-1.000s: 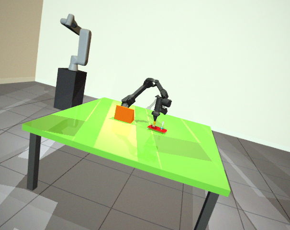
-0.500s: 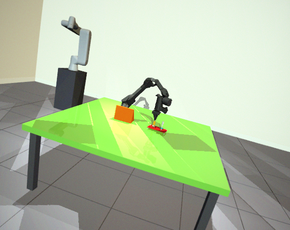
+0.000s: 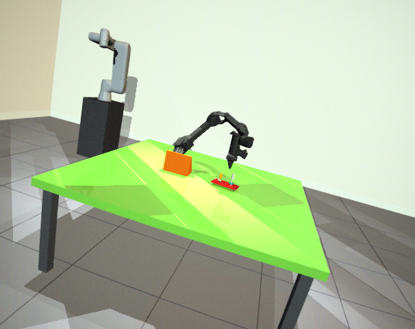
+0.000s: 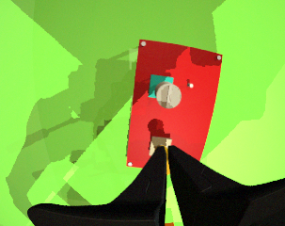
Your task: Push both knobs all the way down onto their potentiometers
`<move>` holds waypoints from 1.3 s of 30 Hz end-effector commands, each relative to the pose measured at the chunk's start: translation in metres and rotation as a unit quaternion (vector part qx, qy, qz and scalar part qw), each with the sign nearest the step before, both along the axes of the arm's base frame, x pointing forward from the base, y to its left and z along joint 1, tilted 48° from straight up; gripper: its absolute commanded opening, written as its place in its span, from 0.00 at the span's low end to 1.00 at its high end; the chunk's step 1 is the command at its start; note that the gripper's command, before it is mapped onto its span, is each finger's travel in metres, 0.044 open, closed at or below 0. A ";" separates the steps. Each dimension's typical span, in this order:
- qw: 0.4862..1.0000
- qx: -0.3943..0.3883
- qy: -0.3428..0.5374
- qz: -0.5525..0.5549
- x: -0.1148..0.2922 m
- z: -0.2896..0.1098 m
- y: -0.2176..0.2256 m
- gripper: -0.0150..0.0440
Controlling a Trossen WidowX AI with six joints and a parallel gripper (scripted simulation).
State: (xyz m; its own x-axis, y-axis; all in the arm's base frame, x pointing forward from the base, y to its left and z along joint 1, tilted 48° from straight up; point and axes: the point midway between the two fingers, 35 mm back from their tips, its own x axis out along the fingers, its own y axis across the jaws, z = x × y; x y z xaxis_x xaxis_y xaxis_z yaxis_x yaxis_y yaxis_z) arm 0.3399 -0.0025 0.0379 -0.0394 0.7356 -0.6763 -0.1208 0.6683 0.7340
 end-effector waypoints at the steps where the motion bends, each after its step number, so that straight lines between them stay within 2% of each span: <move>1: 1.000 0.000 0.019 -0.006 0.021 0.007 -0.011 0.25; 5: 0.999 0.001 0.030 -0.011 0.034 0.012 -0.017 0.25; 39: 0.999 0.001 0.030 -0.011 0.031 -0.014 0.012 0.25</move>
